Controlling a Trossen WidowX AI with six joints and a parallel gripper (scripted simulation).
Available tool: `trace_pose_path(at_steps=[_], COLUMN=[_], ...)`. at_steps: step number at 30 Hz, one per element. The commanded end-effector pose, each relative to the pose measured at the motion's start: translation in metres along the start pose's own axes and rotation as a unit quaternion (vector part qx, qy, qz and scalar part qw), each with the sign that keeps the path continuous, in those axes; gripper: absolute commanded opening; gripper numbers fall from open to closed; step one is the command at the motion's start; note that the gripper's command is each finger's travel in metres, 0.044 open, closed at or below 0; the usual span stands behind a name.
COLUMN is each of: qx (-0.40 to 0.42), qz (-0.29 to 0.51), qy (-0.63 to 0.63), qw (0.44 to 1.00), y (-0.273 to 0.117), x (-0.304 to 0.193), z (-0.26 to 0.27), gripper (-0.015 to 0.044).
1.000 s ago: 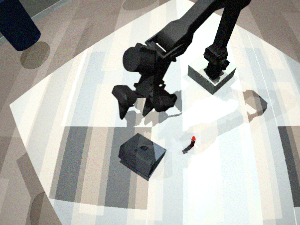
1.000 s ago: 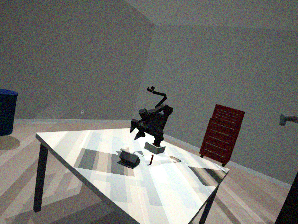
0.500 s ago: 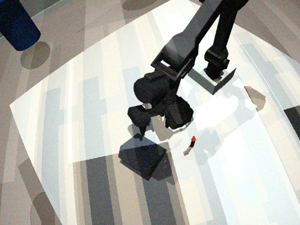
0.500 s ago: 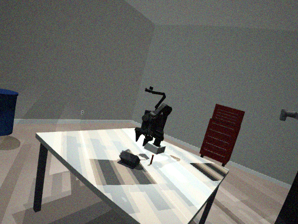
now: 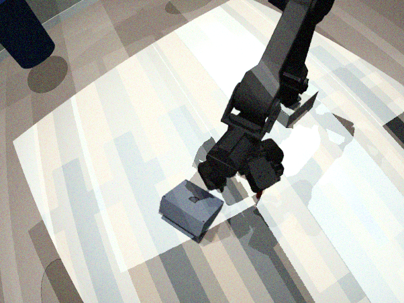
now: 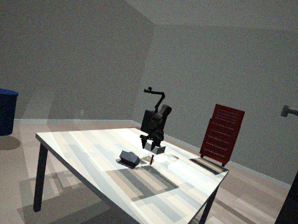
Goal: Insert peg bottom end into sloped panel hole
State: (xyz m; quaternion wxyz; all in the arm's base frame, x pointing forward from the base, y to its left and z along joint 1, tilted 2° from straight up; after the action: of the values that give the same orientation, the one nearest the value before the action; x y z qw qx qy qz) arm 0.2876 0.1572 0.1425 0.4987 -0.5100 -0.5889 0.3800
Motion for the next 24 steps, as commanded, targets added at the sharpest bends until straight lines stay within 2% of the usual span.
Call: trace_pose_path(at_steps=[1,11,24], qx=[0.028,0.092,0.096], qz=[0.018,0.072,0.076], qy=[0.015,0.044,0.046], qw=[0.999,0.992,0.991], y=[0.003,0.011,0.023], x=[0.011,0.032,0.032], z=[0.01,0.04,0.043], gripper=[0.044,0.044,0.044])
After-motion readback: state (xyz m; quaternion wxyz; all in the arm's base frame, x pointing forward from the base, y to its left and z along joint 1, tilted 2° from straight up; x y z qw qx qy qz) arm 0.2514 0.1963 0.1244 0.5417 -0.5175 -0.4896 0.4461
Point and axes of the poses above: the point midway between the two fingers, 35 mm back from their tips, its own y axis out along the fingers, its own z axis across the jaws, x = y × z, the point moved 5 cm from there along -y, back along the fingers, and after that the axes turned 2 degrees about -y, right-handed, at the moved point
